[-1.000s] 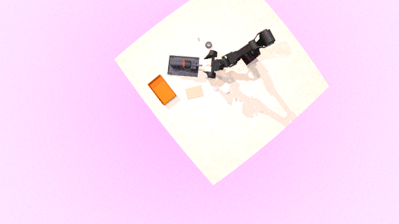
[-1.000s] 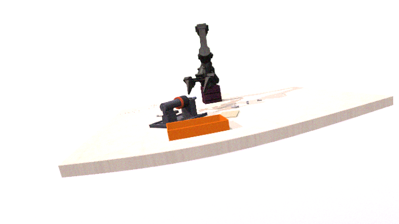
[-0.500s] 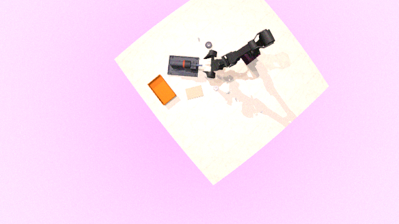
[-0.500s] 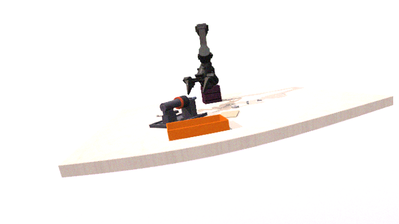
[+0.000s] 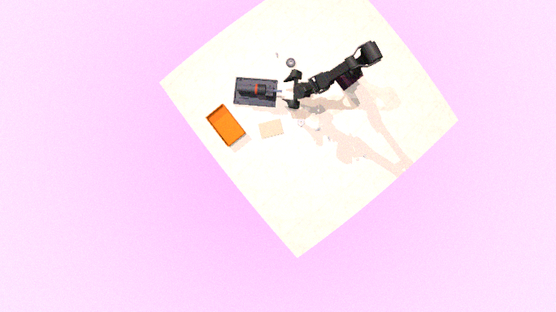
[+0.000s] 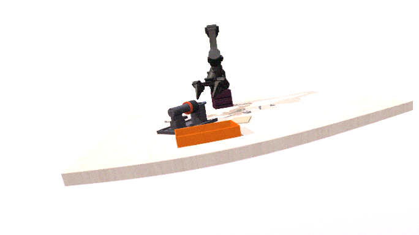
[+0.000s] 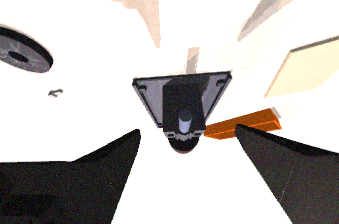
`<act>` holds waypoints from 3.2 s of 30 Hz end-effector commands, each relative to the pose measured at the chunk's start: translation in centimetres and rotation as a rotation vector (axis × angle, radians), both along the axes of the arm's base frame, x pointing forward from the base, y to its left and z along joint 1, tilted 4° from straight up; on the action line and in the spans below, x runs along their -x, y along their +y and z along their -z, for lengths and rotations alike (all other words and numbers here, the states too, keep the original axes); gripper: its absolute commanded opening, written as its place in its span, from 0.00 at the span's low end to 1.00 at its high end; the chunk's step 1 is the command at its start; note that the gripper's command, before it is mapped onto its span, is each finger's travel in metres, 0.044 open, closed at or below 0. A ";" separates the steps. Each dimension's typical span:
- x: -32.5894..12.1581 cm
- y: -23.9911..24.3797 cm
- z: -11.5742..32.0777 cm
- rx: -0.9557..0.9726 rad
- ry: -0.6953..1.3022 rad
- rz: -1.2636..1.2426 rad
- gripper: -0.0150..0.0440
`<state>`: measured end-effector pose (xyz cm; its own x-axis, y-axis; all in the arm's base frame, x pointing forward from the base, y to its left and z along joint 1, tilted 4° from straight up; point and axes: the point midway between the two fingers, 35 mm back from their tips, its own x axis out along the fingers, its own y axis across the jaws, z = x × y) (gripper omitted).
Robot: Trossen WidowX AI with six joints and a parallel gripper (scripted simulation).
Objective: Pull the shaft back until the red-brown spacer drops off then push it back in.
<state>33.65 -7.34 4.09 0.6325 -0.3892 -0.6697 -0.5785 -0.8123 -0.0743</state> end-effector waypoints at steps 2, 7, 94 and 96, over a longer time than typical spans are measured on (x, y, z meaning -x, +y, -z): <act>-0.5 -0.2 0.4 0.002 0.002 -0.005 1.00; -1.0 -0.5 0.9 0.002 0.001 -0.005 1.00; -3.6 -2.3 3.8 0.003 -0.001 0.001 0.38; -3.6 -2.3 3.8 0.003 -0.001 0.001 0.29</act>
<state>37.26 -9.61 0.24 0.6323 -0.3918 -0.6684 -0.5796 -0.8117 -0.0725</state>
